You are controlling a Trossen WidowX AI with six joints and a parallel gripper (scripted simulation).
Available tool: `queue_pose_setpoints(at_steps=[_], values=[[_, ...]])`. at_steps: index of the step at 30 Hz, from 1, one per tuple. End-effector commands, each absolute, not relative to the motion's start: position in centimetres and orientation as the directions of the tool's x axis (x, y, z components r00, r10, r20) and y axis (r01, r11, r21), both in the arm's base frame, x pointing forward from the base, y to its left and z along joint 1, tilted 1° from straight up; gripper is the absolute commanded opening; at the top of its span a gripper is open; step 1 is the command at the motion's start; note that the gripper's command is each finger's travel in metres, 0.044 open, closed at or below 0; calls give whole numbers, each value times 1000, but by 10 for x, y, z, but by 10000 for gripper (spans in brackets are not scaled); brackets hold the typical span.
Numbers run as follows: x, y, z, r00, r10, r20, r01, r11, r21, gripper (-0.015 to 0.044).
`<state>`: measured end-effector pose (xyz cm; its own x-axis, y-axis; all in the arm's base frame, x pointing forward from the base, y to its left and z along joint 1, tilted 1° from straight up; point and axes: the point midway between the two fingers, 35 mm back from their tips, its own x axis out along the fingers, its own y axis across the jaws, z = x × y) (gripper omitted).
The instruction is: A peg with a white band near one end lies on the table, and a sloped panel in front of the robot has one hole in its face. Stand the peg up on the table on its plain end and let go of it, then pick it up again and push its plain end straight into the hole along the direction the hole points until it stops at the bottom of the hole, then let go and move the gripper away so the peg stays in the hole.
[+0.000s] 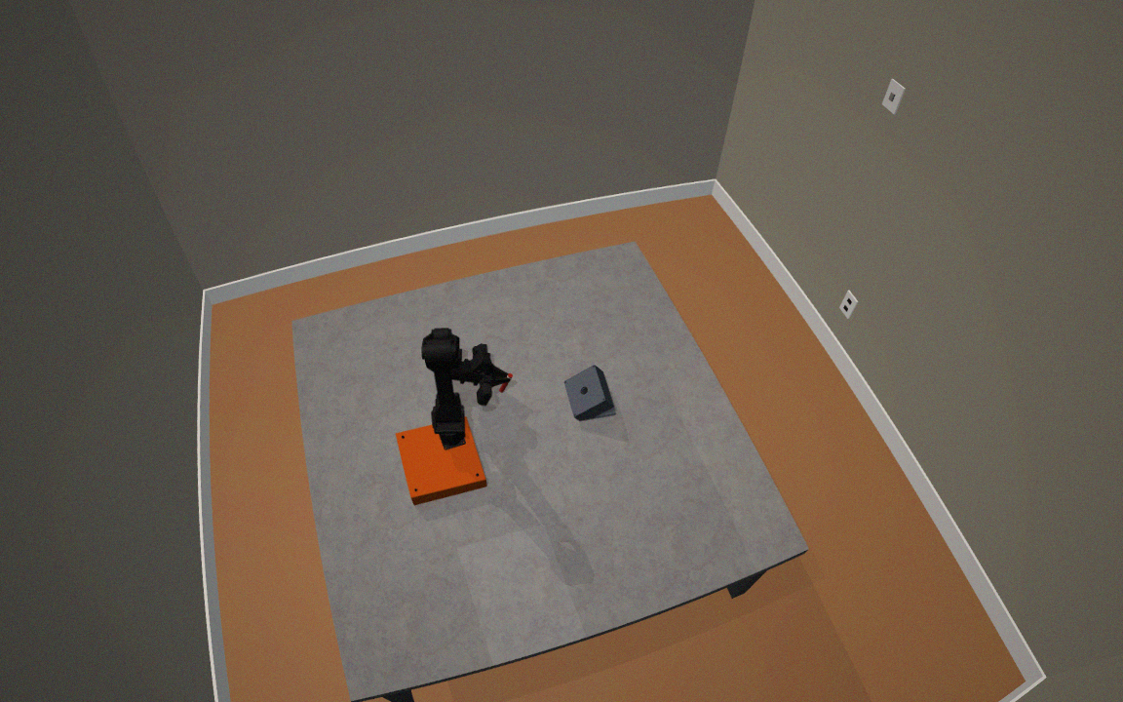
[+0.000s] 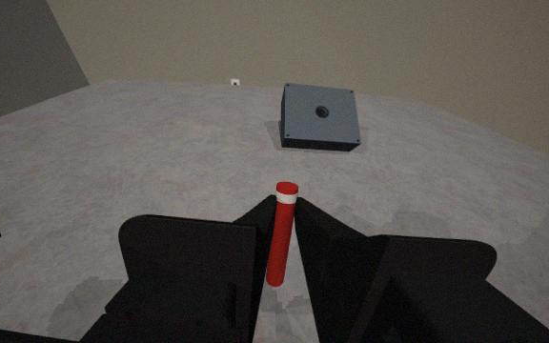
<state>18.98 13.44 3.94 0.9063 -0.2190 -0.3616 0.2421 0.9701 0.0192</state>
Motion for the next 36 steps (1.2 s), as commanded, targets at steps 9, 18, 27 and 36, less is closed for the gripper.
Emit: queue_pose_setpoints(at_steps=[9, 18, 27, 36], values=[[182, 136, 38, 938, -231, -258, 244, 970, 18, 51], [176, 137, 36, 954, -237, -182, 244, 970, 17, 51], [176, 137, 36, 950, -235, -208, 243, 970, 16, 51], [176, 138, 34, 951, -233, -204, 241, 970, 16, 51]])
